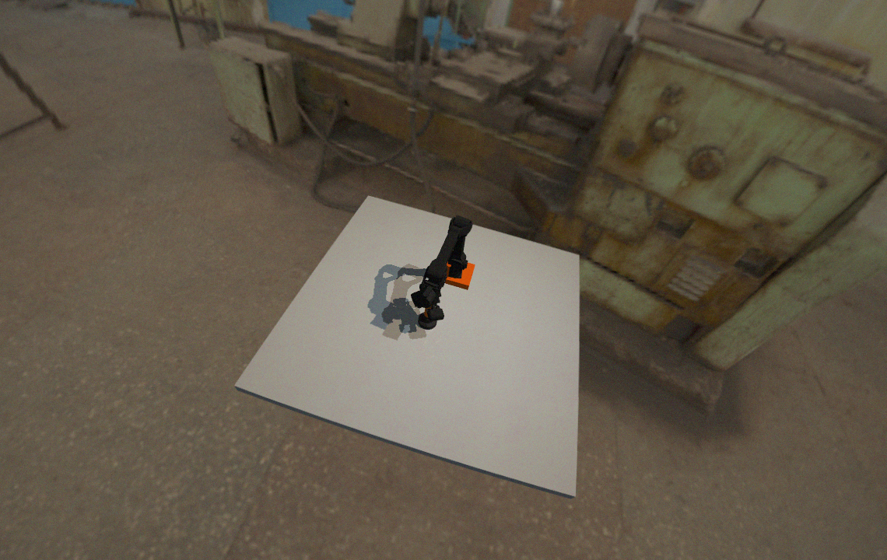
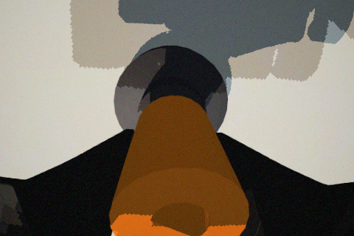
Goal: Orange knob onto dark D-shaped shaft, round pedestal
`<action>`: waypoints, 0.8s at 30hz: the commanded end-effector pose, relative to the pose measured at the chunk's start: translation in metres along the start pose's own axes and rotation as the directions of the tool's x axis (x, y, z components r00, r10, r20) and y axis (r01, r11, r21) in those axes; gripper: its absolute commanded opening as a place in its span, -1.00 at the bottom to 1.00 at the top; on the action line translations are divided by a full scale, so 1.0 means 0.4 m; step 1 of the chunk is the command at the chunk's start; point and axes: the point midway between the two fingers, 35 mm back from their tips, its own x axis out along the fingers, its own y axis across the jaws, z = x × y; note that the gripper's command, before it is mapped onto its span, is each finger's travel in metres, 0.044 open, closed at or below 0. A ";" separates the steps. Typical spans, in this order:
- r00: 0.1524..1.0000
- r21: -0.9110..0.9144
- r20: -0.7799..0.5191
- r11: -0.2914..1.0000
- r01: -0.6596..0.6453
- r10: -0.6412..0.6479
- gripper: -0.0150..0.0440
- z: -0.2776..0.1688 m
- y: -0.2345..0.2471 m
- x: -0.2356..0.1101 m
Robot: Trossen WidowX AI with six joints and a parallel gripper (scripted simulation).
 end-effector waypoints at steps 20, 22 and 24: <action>1.000 0.011 0.003 1.000 0.001 -0.001 -0.49 0.002 0.001 0.029; 1.000 0.011 0.003 1.000 0.001 -0.001 -0.49 0.002 0.001 0.034; 1.000 0.011 0.003 1.000 0.001 -0.001 -0.49 0.002 0.001 0.040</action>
